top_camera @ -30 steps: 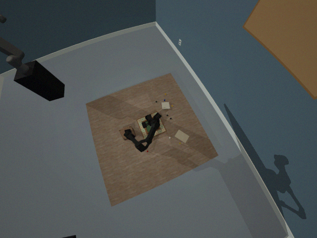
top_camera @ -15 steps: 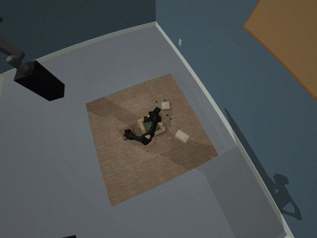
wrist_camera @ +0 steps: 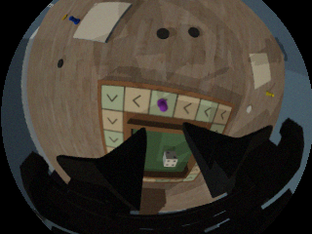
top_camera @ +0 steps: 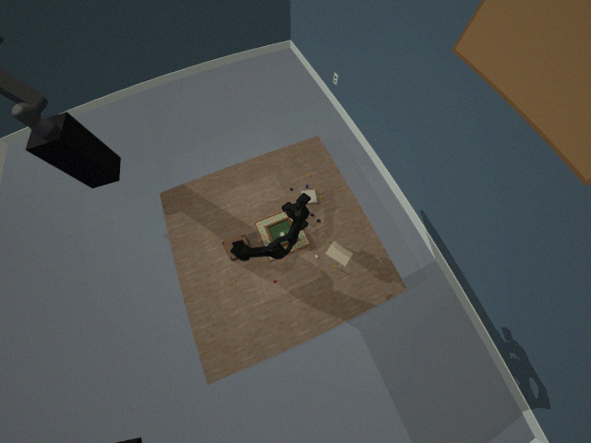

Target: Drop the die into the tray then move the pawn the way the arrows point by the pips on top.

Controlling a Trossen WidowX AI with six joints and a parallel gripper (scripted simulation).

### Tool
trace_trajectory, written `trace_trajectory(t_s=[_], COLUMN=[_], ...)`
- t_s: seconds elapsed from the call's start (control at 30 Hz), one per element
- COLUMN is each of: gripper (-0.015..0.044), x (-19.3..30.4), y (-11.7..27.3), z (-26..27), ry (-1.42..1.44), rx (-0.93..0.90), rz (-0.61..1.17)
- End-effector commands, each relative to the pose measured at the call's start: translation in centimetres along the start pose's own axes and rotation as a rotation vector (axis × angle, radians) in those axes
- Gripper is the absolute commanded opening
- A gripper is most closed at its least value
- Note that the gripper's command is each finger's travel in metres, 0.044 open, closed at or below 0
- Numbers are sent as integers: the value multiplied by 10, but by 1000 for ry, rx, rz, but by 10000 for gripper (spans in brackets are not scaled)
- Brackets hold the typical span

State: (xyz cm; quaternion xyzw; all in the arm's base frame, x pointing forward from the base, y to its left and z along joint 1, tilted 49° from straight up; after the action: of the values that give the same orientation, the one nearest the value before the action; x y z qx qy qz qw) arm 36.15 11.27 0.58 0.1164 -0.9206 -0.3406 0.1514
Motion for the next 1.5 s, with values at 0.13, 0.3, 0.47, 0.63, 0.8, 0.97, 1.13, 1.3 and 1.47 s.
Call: trace_trajectory(t_s=[0.13, 0.3, 0.47, 0.63, 0.8, 0.97, 1.13, 1.3, 1.47], gripper=[200, 200, 200, 200, 200, 200, 200, 200, 147], x=[-11, -12, -12, -12, -12, -13, -12, -12, -12], y=[-1, -6, -17, -23, -31, -39, -47, -55, -58], z=[-2, -3, -3, -3, -3, -3, -4, -4, -4], ry=[-122, -122, -123, -122, -122, -122, -122, -122, -123], rx=[10, 10, 10, 10, 10, 11, 11, 12, 12], rz=[-8, -8, -8, -8, -9, -9, -8, -8, -8])
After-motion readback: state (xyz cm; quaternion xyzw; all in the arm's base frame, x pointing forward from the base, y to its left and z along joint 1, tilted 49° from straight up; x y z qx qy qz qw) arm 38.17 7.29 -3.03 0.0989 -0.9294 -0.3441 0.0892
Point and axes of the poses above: the point midway between the two fingers, 35 mm back from their tips, its own y axis back along the fingers, its own z axis across the jaws, x = y × z, the point moved 5 cm from there along y, back along the fingers, and after that the axes turned 1 degree about -y, right-handed, at the moved point
